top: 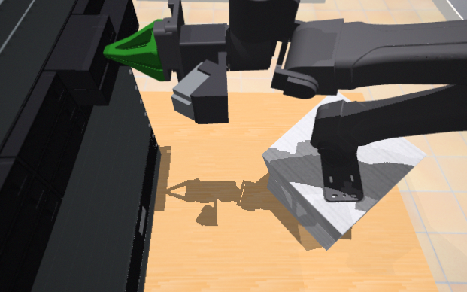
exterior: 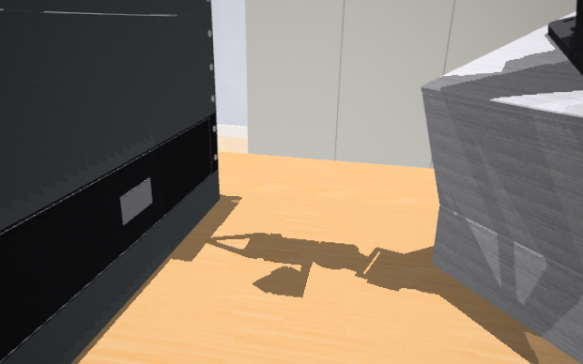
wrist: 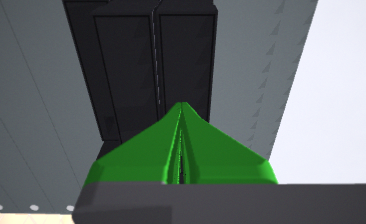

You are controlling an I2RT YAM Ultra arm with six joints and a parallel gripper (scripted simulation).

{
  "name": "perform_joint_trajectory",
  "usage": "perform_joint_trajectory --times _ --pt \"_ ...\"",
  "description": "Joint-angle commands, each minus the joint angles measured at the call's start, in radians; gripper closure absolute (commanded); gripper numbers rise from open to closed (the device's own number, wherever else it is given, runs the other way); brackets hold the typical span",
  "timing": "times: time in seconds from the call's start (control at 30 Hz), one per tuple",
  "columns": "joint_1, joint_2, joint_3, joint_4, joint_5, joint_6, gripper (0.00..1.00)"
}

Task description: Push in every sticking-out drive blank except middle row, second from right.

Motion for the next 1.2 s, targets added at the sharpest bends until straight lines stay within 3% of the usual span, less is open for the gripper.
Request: perform_joint_trajectory --times 0.0,0.27,1.17 --pt "0.006 0.003 0.018 0.028 0.019 0.001 1.00" --pt "0.024 0.062 0.054 0.047 0.032 -0.005 1.00" --pt "0.032 0.113 0.087 0.064 0.046 -0.007 1.00"
